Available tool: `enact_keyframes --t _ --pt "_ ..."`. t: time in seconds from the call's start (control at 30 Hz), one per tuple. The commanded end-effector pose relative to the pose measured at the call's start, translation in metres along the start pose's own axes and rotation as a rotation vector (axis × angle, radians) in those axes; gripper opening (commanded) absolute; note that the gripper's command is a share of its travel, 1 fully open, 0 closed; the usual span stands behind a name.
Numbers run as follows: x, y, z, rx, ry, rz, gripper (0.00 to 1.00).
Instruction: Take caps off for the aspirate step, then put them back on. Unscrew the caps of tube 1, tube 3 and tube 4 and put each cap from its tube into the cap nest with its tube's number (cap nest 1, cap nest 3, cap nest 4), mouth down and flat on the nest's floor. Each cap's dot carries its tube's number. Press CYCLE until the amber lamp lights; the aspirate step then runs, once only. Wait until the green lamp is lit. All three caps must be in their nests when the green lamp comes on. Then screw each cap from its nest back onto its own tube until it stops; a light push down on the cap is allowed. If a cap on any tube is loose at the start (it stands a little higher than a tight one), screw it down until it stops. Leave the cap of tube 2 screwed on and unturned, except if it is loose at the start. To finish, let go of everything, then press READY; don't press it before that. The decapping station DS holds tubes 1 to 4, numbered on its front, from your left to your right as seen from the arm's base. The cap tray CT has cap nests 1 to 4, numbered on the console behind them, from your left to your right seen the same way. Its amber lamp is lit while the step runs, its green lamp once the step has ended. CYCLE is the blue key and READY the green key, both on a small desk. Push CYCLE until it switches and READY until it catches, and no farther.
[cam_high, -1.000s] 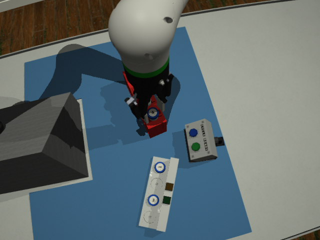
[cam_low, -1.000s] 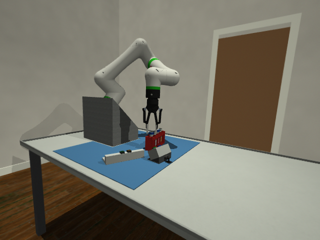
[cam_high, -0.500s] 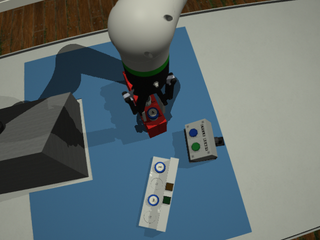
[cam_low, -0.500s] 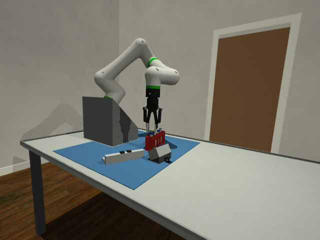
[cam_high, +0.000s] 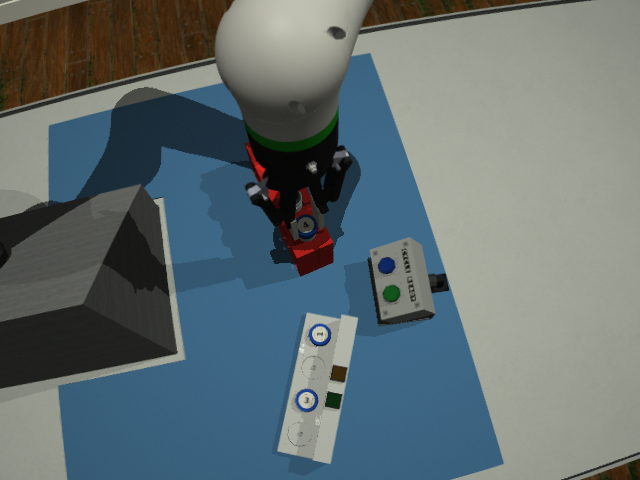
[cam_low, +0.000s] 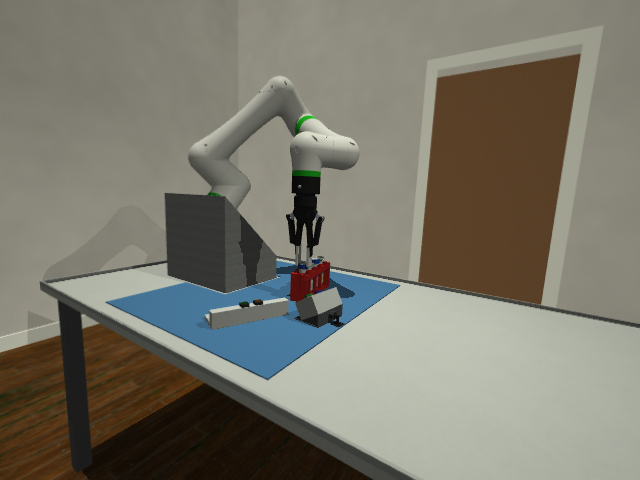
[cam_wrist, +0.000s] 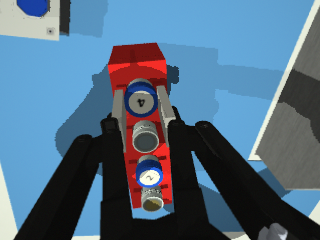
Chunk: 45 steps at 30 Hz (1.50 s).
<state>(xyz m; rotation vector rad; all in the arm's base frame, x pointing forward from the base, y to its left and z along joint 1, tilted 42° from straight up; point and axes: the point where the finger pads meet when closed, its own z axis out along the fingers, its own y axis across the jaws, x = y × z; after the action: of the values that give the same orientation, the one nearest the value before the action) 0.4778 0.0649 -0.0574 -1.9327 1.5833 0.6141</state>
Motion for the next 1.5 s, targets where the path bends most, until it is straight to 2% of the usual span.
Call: enact_keyframes --t 0.0,0.23,0.6,0.7,0.73,0.8,0.9,0.93,1.1,1.17,1.27,1.37,1.47 --pt "0.000 0.000 0.000 0.000 0.000 0.000 0.00" --pt "0.000 0.000 0.000 0.000 0.000 0.000 0.00" --pt "0.000 0.000 -0.033 0.000 0.000 0.000 0.00" --pt "0.000 0.000 -0.036 0.000 0.000 0.000 0.00" --pt "0.008 0.004 -0.036 0.000 0.000 -0.083 0.00" --pt "0.008 0.004 -0.036 0.000 0.000 -0.083 0.00" --pt "0.030 0.015 -0.036 0.000 0.000 -0.332 0.00" --pt "0.030 0.015 -0.036 0.000 0.000 -0.333 0.00" --pt "0.052 0.026 -0.036 -0.001 0.001 -0.563 0.00" --pt "0.052 0.026 -0.036 0.000 0.000 -0.583 0.00" --pt "0.067 0.033 -0.036 0.000 0.000 -0.750 0.00" --pt "0.067 0.033 -0.036 0.000 0.000 -0.750 0.00" --pt "0.090 0.045 -0.036 0.000 0.000 -0.951 0.00"
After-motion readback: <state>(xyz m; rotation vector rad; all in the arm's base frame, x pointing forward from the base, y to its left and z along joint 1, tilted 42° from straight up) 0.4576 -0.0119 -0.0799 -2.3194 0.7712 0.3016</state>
